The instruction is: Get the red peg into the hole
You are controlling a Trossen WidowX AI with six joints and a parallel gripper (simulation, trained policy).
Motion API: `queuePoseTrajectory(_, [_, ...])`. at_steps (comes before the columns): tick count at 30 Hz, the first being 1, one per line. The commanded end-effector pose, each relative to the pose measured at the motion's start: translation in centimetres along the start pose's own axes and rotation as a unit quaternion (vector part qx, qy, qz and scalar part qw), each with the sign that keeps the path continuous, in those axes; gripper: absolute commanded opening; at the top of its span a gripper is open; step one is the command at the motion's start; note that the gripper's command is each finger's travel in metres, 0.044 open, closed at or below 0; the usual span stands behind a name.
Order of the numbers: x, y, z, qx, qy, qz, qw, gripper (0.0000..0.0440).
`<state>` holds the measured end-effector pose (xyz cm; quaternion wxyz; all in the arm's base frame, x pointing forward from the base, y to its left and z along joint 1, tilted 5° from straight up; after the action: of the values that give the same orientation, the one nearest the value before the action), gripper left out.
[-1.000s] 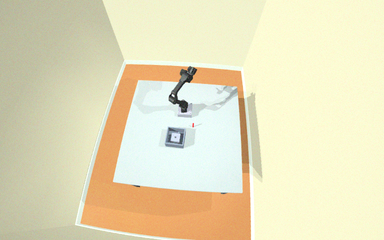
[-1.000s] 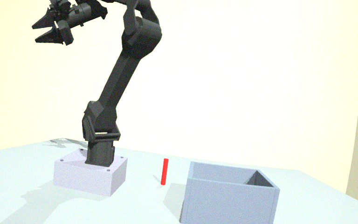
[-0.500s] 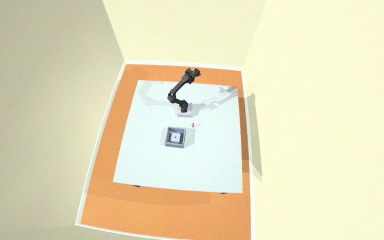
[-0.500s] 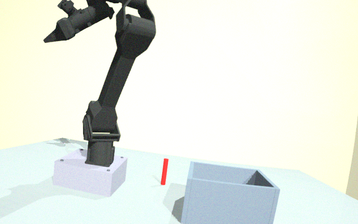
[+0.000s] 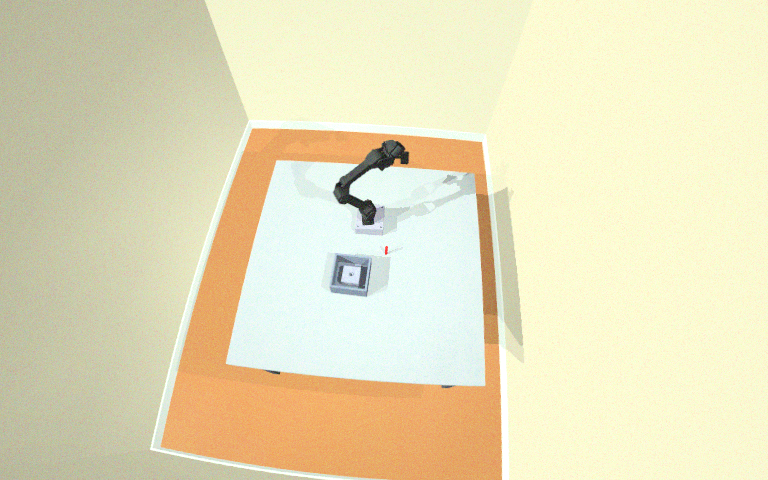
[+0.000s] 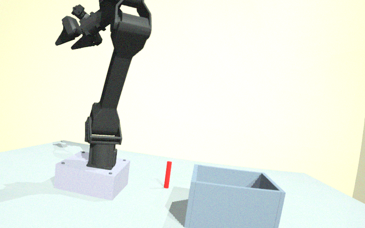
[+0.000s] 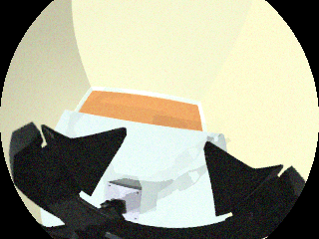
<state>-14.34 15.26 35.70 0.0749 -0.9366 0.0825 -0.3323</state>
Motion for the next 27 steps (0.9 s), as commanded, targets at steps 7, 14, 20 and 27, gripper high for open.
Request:
queuePoseTrajectory(7, [0.9,-2.1,2.2,-0.154,0.034,0.062,0.985,0.044])
queuePoseTrajectory(14, [1.7,-3.4,4.0,-0.263,0.052,0.107,0.957,0.044])
queuePoseTrajectory(20, [2.4,-4.3,5.6,-0.353,0.063,0.146,0.922,0.044])
queuePoseTrajectory(27, [3.4,-5.2,7.6,-0.453,0.071,0.191,0.868,0.044])
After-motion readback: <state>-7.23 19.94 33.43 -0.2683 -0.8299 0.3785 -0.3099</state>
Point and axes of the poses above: the point midway between the two fingers, 35 mm back from their tips, its own x axis back along the fingers, its own y axis across the jaws, z = x × y, the point moved 4 cm from there along x, back along the fingers, and after that the axes turned 12 degrees about x, right-handed, at the moved point
